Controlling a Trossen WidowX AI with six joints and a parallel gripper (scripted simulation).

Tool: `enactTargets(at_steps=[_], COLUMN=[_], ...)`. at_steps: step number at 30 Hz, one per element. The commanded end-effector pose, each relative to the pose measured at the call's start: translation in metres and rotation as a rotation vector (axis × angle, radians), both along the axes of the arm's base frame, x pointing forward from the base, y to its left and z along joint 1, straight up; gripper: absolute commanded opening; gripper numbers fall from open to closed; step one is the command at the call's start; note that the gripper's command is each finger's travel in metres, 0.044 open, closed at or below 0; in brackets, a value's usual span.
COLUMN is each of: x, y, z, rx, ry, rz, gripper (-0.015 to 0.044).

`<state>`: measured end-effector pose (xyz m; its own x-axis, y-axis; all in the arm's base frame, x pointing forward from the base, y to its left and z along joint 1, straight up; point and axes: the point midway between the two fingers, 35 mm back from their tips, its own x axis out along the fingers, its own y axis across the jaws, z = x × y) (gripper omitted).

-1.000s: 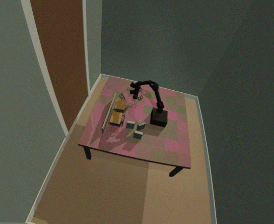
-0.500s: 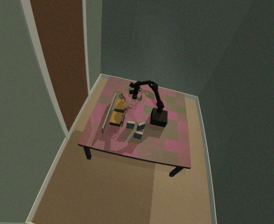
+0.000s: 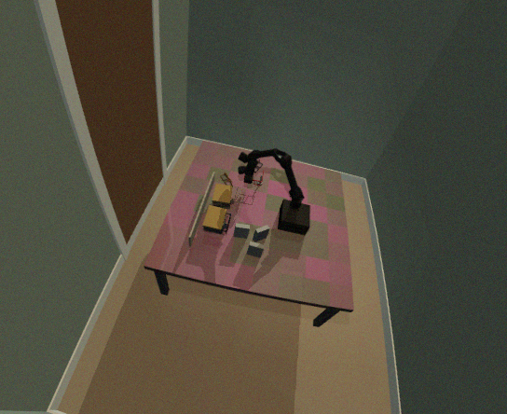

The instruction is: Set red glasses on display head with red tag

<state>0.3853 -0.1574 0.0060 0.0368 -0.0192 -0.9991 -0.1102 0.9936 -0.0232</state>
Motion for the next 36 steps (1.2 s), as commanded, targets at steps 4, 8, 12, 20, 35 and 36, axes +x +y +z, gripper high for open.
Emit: enactTargets(at_steps=[4, 8, 12, 20, 35, 36], x=[0.000, 0.000, 0.000, -0.004, -0.011, -0.012], y=[0.000, 0.000, 0.000, 0.000, 0.000, 0.000], z=[0.000, 0.000, 0.000, 0.000, 0.045, 0.053], rx=[0.000, 0.000, 0.000, -0.001, -0.001, -0.001], ry=[0.002, 0.002, 0.002, 0.003, 0.003, 0.003], rz=[-0.003, -0.003, -0.003, -0.003, -0.003, -0.003], gripper=[0.0000, 0.0000, 0.0000, 0.0000, 0.0000, 0.0000])
